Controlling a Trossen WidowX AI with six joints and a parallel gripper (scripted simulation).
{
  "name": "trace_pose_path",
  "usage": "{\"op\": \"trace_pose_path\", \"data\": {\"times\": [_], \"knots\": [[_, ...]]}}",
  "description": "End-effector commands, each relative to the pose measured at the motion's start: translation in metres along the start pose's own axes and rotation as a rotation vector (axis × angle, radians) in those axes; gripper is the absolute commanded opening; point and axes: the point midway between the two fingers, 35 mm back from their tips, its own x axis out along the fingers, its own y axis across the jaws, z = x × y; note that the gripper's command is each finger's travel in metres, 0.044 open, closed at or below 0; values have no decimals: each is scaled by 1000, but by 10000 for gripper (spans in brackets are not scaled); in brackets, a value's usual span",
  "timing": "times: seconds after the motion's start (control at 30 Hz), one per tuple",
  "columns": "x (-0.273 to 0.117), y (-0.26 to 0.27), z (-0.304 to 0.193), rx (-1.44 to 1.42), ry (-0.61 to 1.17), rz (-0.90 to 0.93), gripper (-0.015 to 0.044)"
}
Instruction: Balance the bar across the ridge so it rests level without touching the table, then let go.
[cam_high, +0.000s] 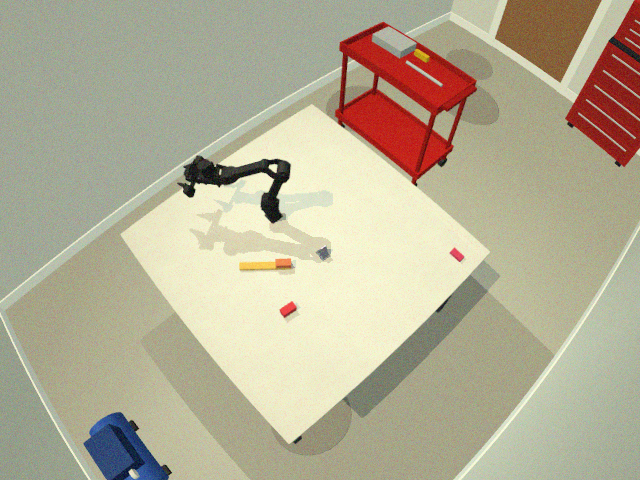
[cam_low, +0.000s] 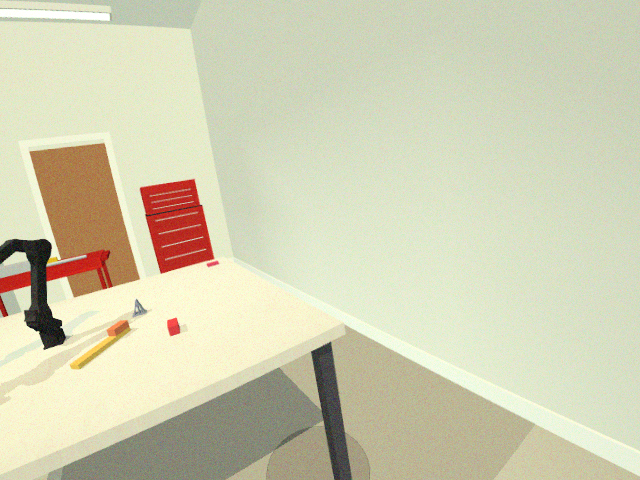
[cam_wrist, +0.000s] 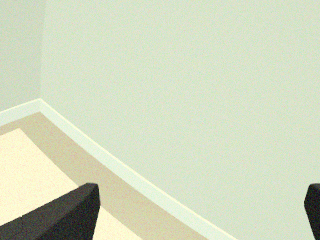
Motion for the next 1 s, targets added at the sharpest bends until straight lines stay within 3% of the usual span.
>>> {"op": "trace_pose_path", "data": {"times": [0.0,0.1,0.97], "knots": [[0,1,0,2,1,3,374],[-1,16,-2,23,22,46,315],[-61,168,-33,161,318,452,315]]}}
